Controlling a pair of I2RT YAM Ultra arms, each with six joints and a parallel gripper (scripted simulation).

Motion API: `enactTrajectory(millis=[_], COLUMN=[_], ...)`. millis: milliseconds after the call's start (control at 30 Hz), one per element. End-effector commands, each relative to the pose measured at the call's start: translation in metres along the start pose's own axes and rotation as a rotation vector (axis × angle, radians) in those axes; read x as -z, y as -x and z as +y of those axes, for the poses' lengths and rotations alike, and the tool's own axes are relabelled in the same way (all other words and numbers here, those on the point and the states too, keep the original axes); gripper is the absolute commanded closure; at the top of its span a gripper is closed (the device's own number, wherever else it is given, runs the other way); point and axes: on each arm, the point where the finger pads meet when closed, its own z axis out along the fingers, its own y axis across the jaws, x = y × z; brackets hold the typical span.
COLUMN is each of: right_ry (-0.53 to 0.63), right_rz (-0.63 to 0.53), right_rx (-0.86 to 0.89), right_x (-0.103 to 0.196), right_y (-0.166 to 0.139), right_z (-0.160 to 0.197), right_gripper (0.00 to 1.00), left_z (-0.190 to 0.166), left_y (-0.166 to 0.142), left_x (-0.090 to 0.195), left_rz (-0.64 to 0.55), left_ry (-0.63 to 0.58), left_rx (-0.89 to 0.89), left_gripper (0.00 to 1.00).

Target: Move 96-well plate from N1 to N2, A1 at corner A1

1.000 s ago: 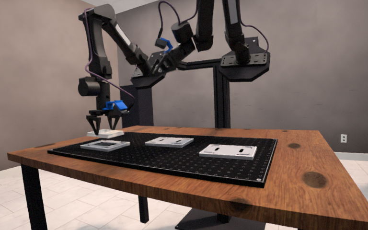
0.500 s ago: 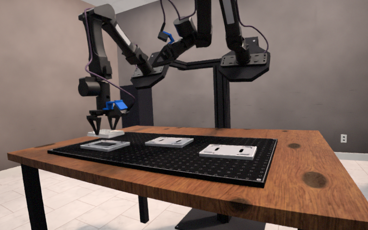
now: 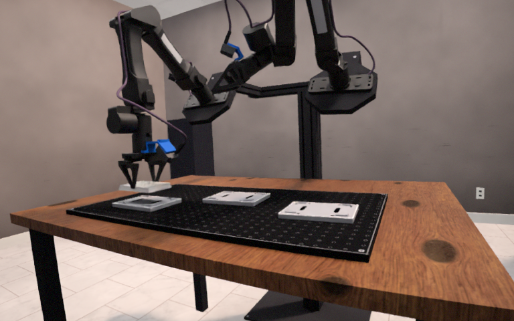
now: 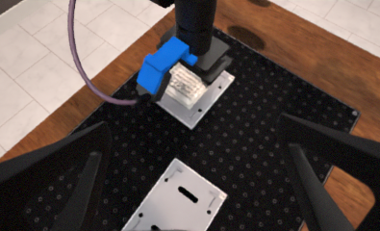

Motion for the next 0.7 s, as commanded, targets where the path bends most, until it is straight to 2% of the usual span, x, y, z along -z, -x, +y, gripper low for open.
enactTrajectory(millis=[0,433,567,667], right_ry=[-0.035,-0.051,0.011,0.011], right_rz=[-0.023,-0.027,-0.02,-0.02], right_rx=[-0.005,-0.003,-0.002,-0.002], right_x=[-0.005,-0.006,-0.015,-0.015], right_y=[0.001,0.003,0.0,0.0], right_z=[-0.015,-0.018,0.009,0.009], right_gripper=[0.21,0.21,0.21,0.21], left_z=[-0.005,-0.005,-0.005,-0.005], left_y=[-0.002,-0.002,-0.002,-0.002], left_x=[0.003,0.003,0.003,0.003], left_rz=[-0.001,-0.001,-0.001,-0.001], left_ry=[-0.017,-0.017,-0.017,-0.017], left_rx=[-0.017,-0.017,-0.017,-0.017], left_gripper=[0.0,0.0,0.0,0.0])
